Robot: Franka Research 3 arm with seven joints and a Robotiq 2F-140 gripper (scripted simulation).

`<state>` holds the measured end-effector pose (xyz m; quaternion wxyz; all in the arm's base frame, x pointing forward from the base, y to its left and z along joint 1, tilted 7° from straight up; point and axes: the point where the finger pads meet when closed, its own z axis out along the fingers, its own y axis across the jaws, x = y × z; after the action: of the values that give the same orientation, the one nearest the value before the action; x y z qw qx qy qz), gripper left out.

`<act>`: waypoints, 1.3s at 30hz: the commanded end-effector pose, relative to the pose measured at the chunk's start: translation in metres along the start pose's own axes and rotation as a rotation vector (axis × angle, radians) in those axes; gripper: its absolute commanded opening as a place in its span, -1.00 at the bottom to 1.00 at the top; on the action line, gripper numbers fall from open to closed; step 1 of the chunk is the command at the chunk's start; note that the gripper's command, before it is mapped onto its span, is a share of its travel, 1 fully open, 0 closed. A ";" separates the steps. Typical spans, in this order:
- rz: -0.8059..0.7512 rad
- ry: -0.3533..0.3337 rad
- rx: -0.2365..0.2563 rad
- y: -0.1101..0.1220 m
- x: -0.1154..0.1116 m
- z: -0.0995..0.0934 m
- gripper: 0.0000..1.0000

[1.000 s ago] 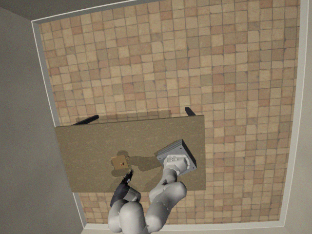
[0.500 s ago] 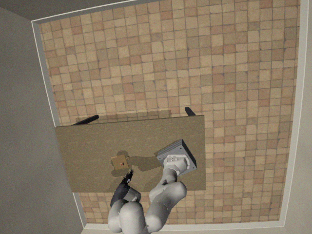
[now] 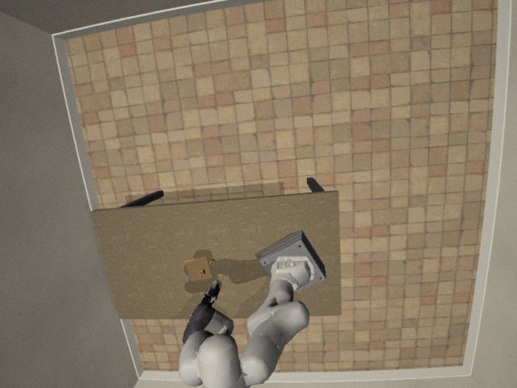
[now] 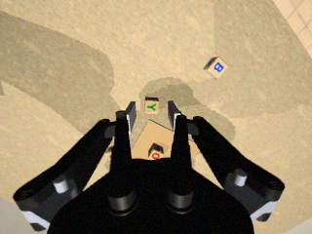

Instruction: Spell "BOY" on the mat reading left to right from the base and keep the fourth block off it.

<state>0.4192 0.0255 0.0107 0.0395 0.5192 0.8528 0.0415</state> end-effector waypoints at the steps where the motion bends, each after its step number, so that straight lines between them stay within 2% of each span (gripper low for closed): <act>1: 0.004 0.000 -0.001 0.000 0.000 0.000 -0.26; 23: 0.004 0.000 -0.001 0.000 0.000 0.001 -0.26; 39: 0.004 0.000 -0.001 0.000 0.000 0.024 -0.26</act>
<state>0.4189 0.0244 -0.0103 0.0371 0.5116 0.8576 0.0380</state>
